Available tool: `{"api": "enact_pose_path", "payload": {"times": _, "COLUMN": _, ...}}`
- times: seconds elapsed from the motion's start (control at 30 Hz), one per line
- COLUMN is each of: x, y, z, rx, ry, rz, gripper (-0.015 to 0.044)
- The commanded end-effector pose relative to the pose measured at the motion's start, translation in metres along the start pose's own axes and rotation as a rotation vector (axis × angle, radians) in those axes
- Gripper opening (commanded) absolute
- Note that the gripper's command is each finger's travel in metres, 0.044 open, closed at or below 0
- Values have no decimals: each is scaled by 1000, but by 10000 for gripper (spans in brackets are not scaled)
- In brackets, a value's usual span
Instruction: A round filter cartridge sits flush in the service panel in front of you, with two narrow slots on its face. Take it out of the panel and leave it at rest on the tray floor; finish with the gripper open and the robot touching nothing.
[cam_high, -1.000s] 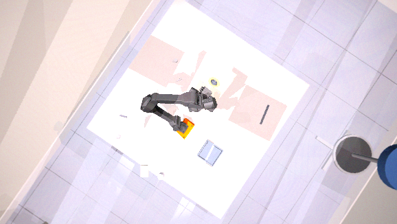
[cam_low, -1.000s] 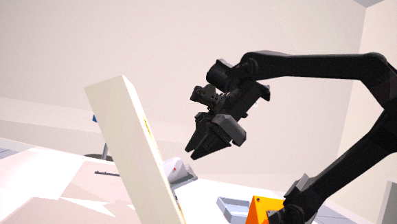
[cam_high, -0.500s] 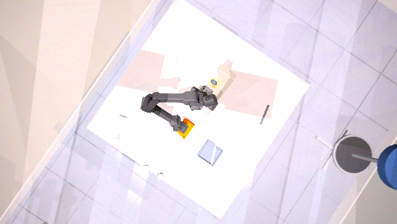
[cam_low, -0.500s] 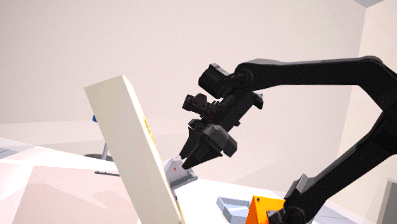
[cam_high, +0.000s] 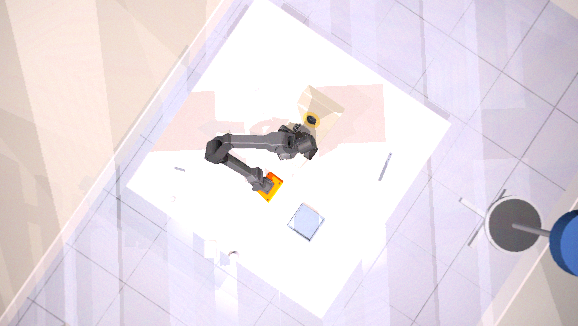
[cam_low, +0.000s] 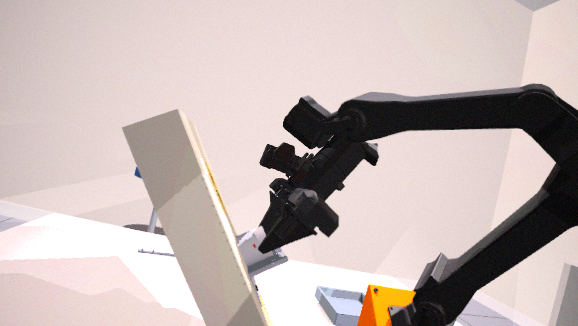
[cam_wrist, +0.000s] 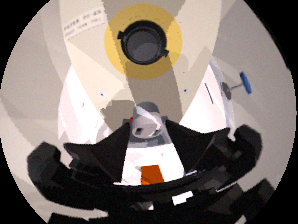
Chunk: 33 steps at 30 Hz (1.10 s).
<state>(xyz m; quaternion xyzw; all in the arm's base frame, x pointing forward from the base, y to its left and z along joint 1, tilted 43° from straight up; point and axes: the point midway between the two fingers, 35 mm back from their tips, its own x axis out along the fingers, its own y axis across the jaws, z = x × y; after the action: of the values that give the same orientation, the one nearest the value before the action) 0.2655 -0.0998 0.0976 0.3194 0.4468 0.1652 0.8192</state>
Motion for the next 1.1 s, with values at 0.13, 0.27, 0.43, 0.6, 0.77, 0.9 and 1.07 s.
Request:
{"api": "enact_pose_path", "payload": {"times": 0.13, "x": 0, "y": 0, "z": 0, "rx": -1, "ry": 1, "rz": 1, "gripper": 225}}
{"api": "enact_pose_path", "payload": {"times": 0.27, "x": 0, "y": 0, "z": 0, "rx": -1, "ry": 1, "rz": 1, "gripper": 198}}
{"api": "enact_pose_path", "payload": {"times": 0.43, "x": 0, "y": 0, "z": 0, "rx": -1, "ry": 1, "rz": 1, "gripper": 106}}
{"api": "enact_pose_path", "payload": {"times": 0.6, "x": -5, "y": 0, "z": 11, "rx": 0, "ry": 0, "rz": 2, "gripper": 0}}
{"api": "enact_pose_path", "payload": {"times": 0.77, "x": -11, "y": 0, "z": 23, "rx": 1, "ry": -1, "rz": 3, "gripper": 0}}
{"api": "enact_pose_path", "payload": {"times": 0.9, "x": -22, "y": -1, "z": 25, "rx": 1, "ry": 1, "rz": -2, "gripper": 0}}
{"api": "enact_pose_path", "payload": {"times": 1.07, "x": -46, "y": -4, "z": 27, "rx": 2, "ry": 3, "rz": -6, "gripper": 0}}
